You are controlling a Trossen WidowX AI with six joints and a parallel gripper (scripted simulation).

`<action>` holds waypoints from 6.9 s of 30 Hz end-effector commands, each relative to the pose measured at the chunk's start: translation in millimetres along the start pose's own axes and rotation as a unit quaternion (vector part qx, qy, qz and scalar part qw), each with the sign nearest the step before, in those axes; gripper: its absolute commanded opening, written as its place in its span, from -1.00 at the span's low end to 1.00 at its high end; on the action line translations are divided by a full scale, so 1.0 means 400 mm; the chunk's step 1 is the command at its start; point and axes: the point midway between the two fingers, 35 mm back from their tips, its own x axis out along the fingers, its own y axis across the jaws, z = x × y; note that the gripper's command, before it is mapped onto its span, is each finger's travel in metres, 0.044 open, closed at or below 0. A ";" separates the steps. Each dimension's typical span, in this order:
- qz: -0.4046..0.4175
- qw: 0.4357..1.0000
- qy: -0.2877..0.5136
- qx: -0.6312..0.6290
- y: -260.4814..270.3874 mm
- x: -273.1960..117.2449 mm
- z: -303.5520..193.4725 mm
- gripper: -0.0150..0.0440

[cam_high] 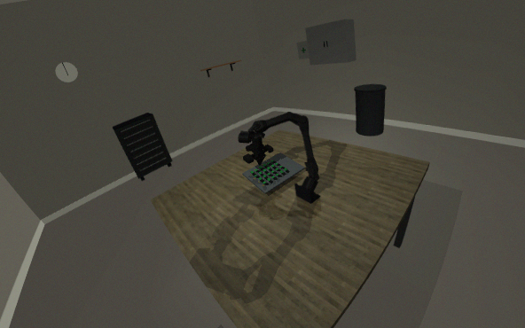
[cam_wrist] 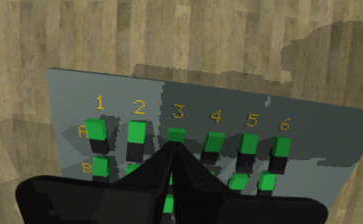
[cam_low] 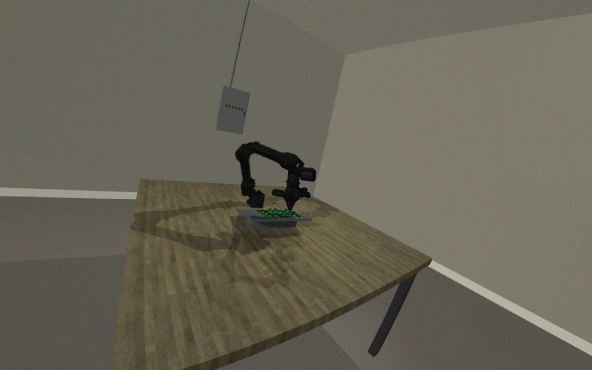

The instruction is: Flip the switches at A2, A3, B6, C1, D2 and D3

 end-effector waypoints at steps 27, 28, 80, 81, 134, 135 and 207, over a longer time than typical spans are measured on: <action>-0.004 1.000 0.003 -0.005 -0.003 0.034 -0.005 -0.49; -0.004 1.000 0.003 -0.005 -0.003 0.034 -0.005 -0.49; -0.005 1.000 0.003 -0.005 -0.003 0.050 -0.004 -0.49; -0.005 1.000 0.003 -0.005 -0.003 0.051 -0.004 -0.49; -0.006 1.000 -0.021 -0.008 -0.249 0.001 -0.153 -0.49; -0.006 1.000 -0.021 -0.008 -0.249 0.003 -0.153 -0.49; -0.006 1.000 -0.022 -0.007 -0.249 0.048 -0.152 -0.49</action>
